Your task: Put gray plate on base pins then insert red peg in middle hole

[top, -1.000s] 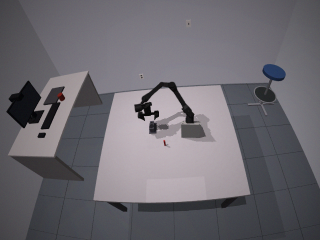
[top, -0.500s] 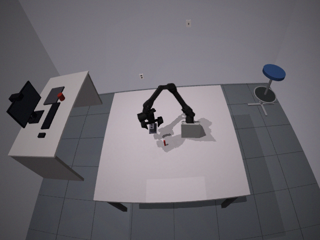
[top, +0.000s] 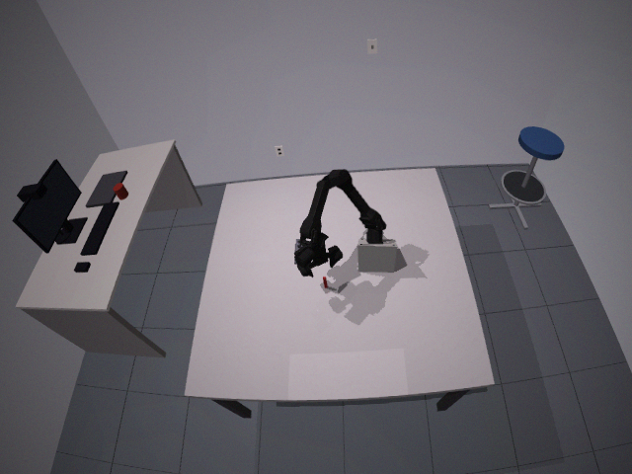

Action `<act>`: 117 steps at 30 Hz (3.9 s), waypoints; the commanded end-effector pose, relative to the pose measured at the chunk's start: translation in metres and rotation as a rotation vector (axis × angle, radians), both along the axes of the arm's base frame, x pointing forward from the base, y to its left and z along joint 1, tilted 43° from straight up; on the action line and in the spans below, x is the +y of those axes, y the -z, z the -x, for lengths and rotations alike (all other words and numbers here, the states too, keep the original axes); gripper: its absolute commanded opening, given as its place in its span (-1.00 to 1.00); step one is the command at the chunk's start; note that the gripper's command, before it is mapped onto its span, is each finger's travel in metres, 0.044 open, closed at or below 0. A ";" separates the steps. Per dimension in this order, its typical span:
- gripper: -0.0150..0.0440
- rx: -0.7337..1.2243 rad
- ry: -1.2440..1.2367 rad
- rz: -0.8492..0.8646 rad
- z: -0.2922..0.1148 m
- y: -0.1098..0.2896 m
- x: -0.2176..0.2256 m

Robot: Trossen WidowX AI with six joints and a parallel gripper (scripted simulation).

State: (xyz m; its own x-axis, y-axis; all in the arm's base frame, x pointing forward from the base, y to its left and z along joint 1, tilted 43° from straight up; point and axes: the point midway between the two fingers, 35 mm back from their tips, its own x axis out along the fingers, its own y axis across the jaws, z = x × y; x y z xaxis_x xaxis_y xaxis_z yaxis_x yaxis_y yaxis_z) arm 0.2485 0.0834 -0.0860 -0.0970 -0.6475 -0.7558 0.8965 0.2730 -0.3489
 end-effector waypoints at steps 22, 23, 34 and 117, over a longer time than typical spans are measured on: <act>1.00 0.020 0.000 0.014 0.011 0.038 -0.037; 1.00 0.020 0.000 0.014 0.011 0.039 -0.038; 1.00 0.020 0.000 0.015 0.012 0.053 -0.050; -0.49 0.013 0.008 0.001 -0.018 0.004 -0.030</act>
